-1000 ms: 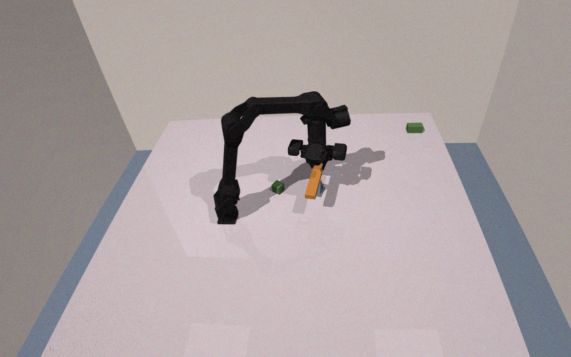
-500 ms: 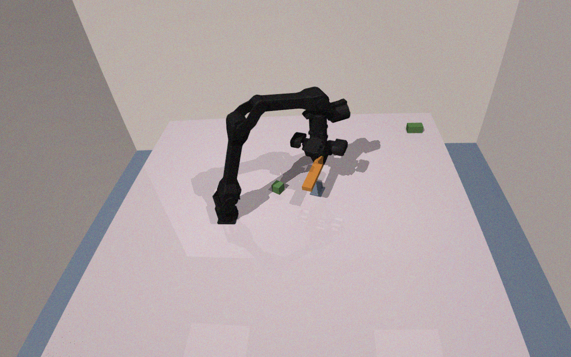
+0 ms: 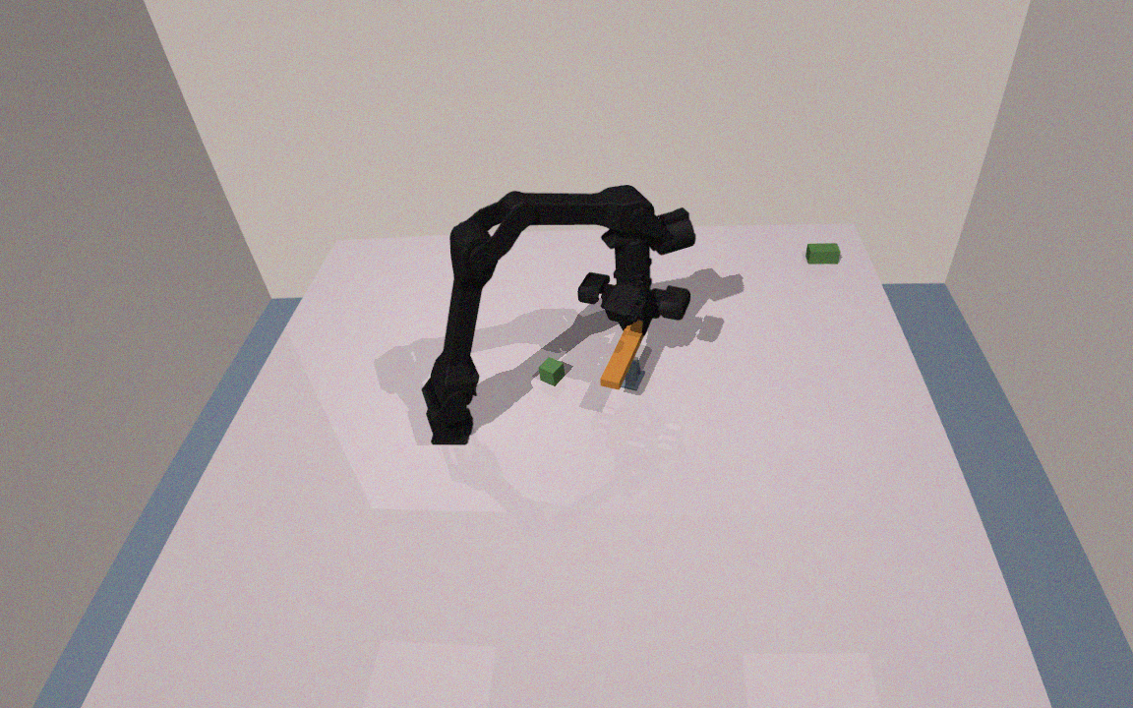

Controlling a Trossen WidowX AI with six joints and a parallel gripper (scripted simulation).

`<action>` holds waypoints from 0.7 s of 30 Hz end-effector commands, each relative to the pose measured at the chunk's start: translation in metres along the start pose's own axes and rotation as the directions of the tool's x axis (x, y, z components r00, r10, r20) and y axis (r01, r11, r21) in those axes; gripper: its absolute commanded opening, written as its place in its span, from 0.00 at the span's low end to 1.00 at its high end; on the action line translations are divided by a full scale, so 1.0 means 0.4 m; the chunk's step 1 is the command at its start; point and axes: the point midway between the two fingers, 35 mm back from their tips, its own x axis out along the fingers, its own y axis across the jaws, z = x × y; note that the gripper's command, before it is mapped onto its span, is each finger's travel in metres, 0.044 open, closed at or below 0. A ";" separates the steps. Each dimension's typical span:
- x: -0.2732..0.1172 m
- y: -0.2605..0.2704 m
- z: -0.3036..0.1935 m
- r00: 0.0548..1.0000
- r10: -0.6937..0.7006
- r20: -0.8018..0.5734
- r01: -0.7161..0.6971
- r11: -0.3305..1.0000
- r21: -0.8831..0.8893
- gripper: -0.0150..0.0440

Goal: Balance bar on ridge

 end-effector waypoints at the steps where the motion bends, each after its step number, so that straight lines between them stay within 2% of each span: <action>1: 0.017 0.000 0.003 1.000 -0.002 0.003 0.002 1.000 0.005 0.25; 21: 0.041 0.000 0.005 1.000 -0.002 0.003 0.002 1.000 0.006 0.25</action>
